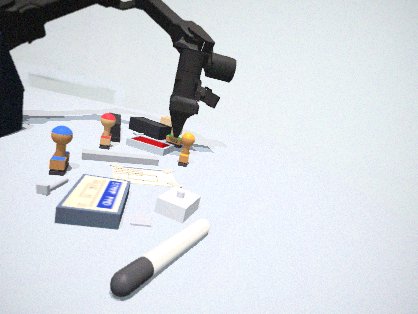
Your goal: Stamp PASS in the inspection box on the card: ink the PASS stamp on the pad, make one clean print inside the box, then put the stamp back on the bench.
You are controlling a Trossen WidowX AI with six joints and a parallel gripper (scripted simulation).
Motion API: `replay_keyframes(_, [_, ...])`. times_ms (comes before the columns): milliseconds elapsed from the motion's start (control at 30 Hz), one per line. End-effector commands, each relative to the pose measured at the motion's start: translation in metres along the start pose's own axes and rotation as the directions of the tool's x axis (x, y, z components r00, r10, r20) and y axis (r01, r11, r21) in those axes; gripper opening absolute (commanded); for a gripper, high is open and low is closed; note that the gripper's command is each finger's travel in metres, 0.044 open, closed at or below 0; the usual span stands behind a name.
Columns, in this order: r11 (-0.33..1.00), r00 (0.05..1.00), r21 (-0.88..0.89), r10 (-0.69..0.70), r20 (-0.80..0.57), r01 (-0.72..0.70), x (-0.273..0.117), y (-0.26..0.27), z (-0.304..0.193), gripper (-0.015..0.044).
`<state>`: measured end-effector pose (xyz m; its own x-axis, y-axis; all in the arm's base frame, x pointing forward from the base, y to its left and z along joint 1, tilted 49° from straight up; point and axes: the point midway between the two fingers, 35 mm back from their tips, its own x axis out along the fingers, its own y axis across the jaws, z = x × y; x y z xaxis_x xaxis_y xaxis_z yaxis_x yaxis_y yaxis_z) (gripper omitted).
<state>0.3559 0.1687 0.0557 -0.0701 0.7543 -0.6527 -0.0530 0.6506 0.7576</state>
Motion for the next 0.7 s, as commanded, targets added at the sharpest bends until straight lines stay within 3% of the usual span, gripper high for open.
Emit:
replay_keyframes(0, [1.0,1.0,-0.003,-0.001,0.001,0.001,-0.0022,0.0,0.0004,0.0])
replay_keyframes(667, [1.0,1.0,-0.003,-0.003,0.001,0.003,-0.0118,-0.0004,0.0015,0.0])
